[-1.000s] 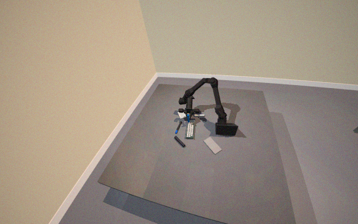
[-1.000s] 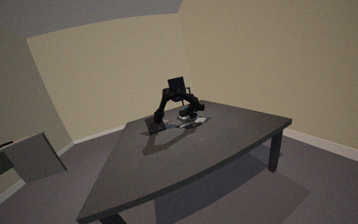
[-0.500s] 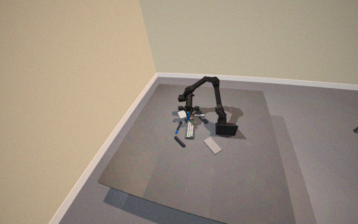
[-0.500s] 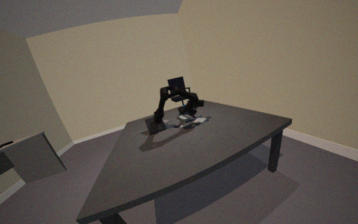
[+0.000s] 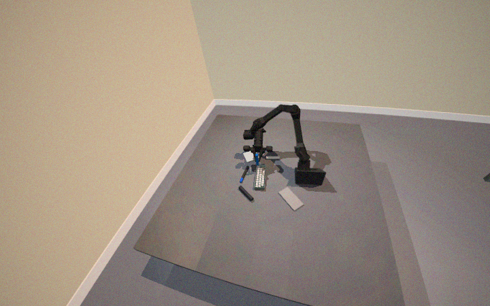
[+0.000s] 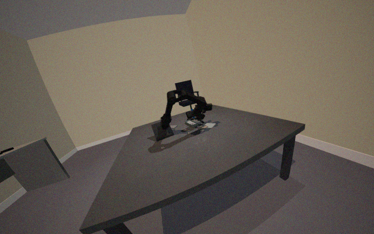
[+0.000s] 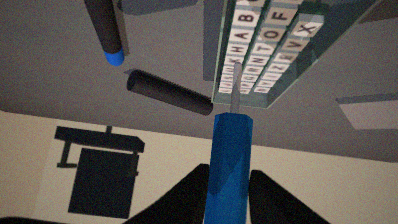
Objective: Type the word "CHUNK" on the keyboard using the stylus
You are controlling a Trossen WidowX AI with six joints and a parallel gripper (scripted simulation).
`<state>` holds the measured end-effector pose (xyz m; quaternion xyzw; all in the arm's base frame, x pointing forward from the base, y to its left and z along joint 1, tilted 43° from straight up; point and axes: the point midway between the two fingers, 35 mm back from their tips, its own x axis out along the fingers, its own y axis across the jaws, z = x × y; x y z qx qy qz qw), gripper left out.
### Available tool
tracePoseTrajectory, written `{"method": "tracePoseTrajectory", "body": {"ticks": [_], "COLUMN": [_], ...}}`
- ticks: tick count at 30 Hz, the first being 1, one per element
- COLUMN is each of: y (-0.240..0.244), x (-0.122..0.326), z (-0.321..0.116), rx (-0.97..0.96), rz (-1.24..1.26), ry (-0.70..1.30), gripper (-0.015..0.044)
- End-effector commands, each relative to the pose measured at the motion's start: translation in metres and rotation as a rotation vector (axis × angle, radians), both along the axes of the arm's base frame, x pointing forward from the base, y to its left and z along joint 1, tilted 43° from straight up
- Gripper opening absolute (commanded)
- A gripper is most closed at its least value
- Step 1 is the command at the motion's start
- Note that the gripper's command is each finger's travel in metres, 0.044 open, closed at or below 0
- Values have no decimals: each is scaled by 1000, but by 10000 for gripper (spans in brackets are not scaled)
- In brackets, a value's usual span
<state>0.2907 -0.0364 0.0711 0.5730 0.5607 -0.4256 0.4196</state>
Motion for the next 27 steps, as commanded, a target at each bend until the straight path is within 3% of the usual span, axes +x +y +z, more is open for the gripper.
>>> {"method": "tracePoseTrajectory", "body": {"ticks": [1,6,19,22,27], "y": [18,35,21,20,20], "x": [0,-1,-2,-1,-1], "z": [-12,-25,-39,-40,-41], "rx": [7,10,10,10,9], "rz": [4,3,3,3,3], "ry": [5,4,4,4,4], "gripper": [0,0,0,79,81]}}
